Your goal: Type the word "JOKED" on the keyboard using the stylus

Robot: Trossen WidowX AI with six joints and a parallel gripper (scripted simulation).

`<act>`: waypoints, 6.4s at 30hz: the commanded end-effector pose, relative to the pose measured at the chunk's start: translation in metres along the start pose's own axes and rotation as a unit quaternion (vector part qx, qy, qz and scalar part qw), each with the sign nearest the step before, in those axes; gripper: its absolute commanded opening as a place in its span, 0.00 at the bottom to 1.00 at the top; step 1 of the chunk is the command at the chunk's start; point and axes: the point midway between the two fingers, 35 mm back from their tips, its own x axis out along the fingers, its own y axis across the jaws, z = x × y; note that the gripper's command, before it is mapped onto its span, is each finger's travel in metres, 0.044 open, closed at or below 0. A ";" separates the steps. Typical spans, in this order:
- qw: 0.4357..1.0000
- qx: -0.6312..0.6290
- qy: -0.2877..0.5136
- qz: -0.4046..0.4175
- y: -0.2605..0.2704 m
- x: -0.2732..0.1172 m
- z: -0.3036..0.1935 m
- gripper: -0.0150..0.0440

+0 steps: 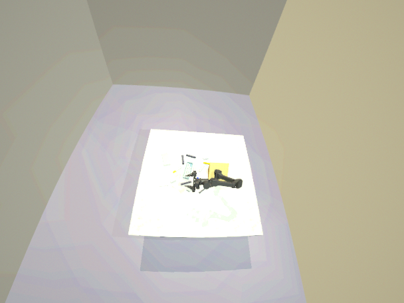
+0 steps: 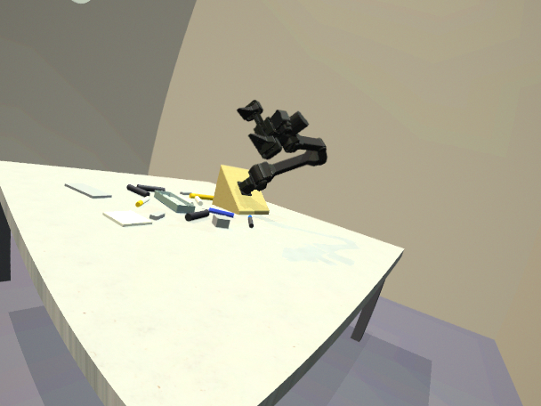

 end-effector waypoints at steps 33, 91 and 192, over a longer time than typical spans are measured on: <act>0.622 0.336 0.676 0.209 0.030 0.011 -0.306 0.25; 0.623 0.335 0.677 0.206 -0.033 -0.037 -0.368 0.25; 0.275 0.513 0.806 0.109 0.061 -0.109 -0.317 0.51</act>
